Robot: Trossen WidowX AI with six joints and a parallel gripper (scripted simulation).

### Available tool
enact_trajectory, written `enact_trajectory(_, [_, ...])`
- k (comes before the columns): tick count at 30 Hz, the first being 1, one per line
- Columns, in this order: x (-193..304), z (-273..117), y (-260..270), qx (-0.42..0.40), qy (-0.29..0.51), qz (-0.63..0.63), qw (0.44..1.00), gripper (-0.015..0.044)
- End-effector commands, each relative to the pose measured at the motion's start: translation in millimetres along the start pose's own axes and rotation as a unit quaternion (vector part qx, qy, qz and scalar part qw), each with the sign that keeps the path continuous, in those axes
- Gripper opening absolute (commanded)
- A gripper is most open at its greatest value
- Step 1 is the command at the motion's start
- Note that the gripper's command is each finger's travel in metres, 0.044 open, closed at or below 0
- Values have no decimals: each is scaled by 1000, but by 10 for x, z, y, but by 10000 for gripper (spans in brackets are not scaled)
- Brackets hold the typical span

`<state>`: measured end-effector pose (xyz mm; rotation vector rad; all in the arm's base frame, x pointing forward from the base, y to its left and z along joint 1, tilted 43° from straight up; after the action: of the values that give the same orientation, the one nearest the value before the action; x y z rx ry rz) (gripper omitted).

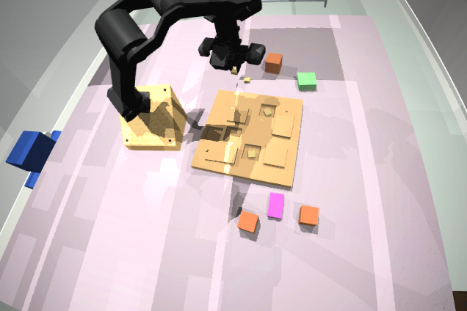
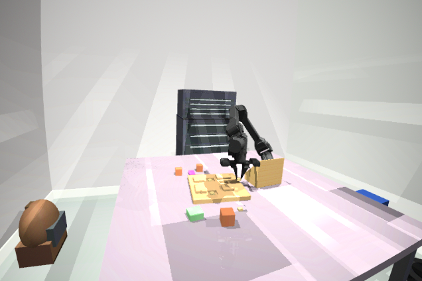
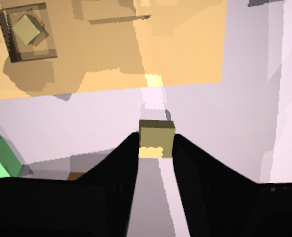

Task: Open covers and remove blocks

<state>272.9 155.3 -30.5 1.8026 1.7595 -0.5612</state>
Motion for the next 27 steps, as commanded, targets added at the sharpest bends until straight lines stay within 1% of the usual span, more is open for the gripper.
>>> enact_trajectory(1, [120,11,-47,4,0,3,1000,80])
enact_trajectory(20, [768,99,-404,3,-10,7,1000,80])
enact_trajectory(27, [789,177,-407,3,-10,7,1000,80])
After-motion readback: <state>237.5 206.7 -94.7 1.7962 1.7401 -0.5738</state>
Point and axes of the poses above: the point midway between the two fingers, 35 mm back from their tips, its own z axis out along the fingers, its own y axis across the jaws, x = y × z, the point moved 4 cm from there along -z, back along the fingers, and after that the axes turned 11 degrees about -z, right-handed, at the moved point
